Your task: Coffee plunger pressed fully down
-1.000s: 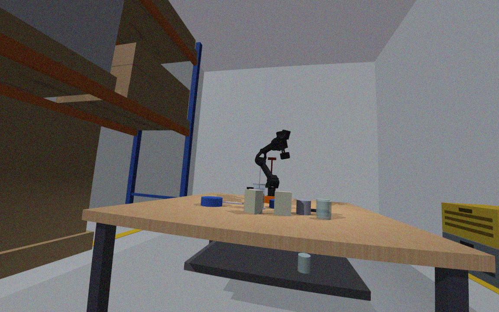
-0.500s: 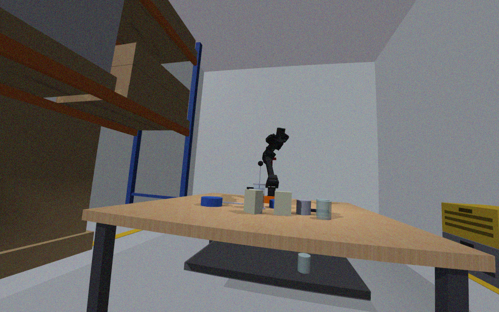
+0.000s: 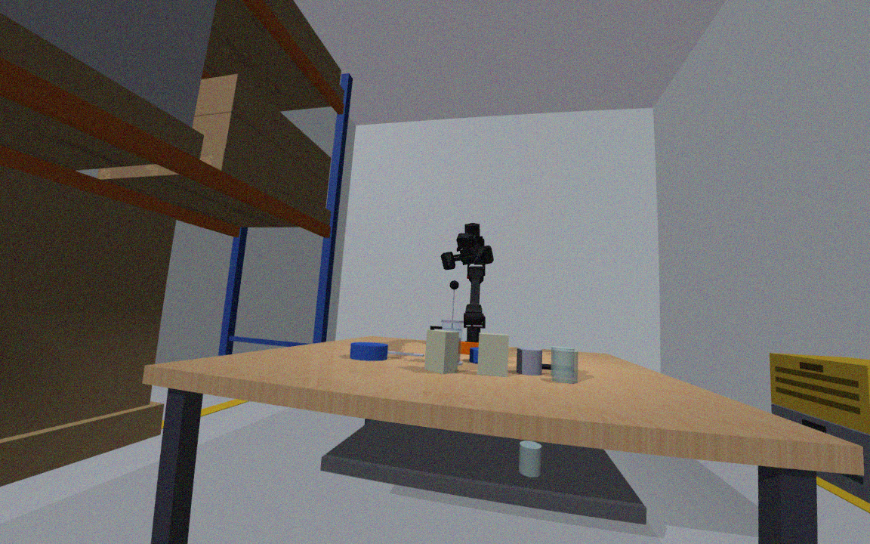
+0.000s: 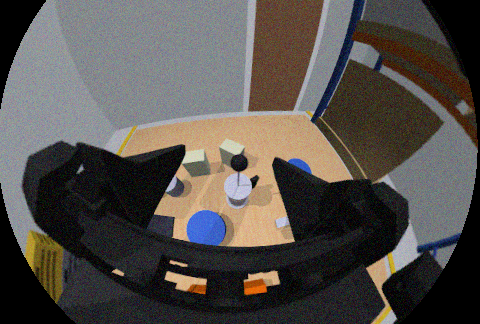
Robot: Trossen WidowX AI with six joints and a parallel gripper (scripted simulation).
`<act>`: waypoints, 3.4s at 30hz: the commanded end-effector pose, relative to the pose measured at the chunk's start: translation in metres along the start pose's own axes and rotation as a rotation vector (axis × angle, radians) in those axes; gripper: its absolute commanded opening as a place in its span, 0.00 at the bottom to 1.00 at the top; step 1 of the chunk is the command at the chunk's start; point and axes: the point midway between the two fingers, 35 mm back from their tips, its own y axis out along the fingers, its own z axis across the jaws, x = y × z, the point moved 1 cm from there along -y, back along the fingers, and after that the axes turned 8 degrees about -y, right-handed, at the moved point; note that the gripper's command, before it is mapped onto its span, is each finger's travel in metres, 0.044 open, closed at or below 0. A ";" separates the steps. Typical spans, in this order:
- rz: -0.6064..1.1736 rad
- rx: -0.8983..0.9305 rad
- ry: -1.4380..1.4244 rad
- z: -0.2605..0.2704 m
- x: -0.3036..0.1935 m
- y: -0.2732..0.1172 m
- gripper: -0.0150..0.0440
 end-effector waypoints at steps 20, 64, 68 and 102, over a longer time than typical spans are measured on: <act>0.038 0.003 -0.164 -0.013 -0.037 0.044 1.00; 0.036 0.003 -0.164 -0.013 -0.044 0.072 0.46; 0.036 0.003 -0.164 -0.013 -0.049 0.076 0.46; 0.035 0.003 -0.164 -0.015 -0.094 0.110 0.46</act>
